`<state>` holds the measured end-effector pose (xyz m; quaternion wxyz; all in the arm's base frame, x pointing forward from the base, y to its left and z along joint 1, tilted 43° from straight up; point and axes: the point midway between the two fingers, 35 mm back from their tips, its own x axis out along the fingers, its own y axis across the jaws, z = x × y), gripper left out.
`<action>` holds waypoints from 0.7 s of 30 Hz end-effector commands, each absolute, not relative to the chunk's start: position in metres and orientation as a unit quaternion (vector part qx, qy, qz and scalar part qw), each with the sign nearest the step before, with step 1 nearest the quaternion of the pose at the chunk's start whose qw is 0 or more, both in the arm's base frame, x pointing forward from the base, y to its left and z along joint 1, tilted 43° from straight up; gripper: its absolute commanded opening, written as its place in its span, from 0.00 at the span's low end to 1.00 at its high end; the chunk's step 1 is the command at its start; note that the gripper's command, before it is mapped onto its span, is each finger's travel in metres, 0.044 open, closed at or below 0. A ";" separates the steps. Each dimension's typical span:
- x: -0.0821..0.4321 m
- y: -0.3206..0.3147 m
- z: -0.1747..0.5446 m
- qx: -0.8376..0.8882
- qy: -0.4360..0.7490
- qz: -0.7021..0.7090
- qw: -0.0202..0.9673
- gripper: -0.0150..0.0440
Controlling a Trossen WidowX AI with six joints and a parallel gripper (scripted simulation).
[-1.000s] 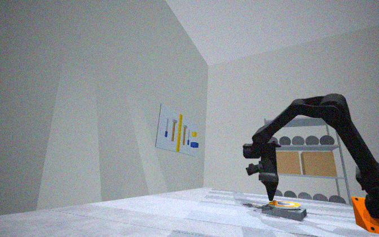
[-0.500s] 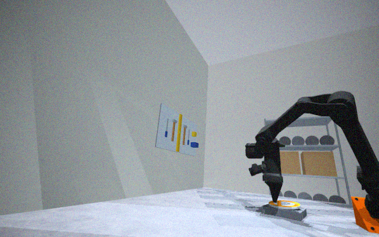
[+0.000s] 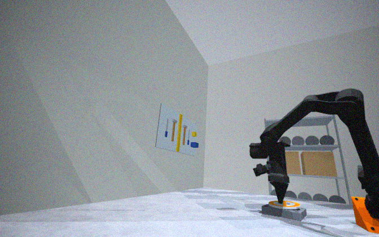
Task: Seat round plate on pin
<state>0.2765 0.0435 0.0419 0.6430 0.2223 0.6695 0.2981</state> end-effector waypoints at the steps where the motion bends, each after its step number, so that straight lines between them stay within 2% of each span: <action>1: 0.270 0.043 0.041 0.221 0.672 0.297 0.641 0.25; 21: 0.243 0.034 0.039 0.221 0.673 0.297 0.641 0.25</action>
